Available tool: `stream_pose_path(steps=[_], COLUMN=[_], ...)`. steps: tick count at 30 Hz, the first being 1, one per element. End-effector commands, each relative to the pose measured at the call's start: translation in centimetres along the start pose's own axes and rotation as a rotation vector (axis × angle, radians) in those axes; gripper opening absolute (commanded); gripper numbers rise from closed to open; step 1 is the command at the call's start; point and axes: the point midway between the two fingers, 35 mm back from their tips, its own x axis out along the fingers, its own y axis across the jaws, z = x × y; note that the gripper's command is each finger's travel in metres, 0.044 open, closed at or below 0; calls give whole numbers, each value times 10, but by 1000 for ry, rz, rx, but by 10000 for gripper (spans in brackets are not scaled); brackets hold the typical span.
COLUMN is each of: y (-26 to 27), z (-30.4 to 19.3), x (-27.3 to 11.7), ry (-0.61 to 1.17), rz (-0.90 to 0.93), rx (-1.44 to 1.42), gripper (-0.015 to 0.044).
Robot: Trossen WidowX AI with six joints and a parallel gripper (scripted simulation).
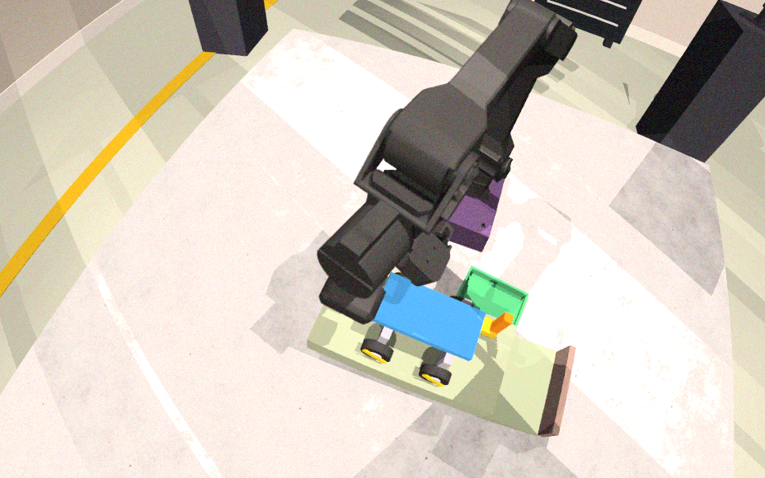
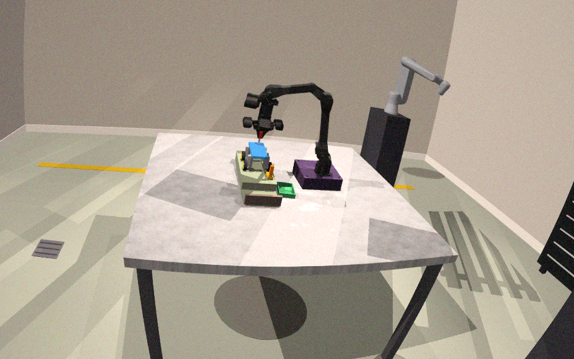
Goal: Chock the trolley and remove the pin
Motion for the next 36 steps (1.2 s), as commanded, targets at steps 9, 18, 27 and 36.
stream_pose_path(steps=[9,18,27,36], y=[-2,11,43,75], z=[-20,-23,-23,-24], x=[1,2,3,4], ry=[6,6,7,7], rz=[-9,-7,-4,-1], rx=[-3,-3,-4,-4], gripper=[0,0,0,0])
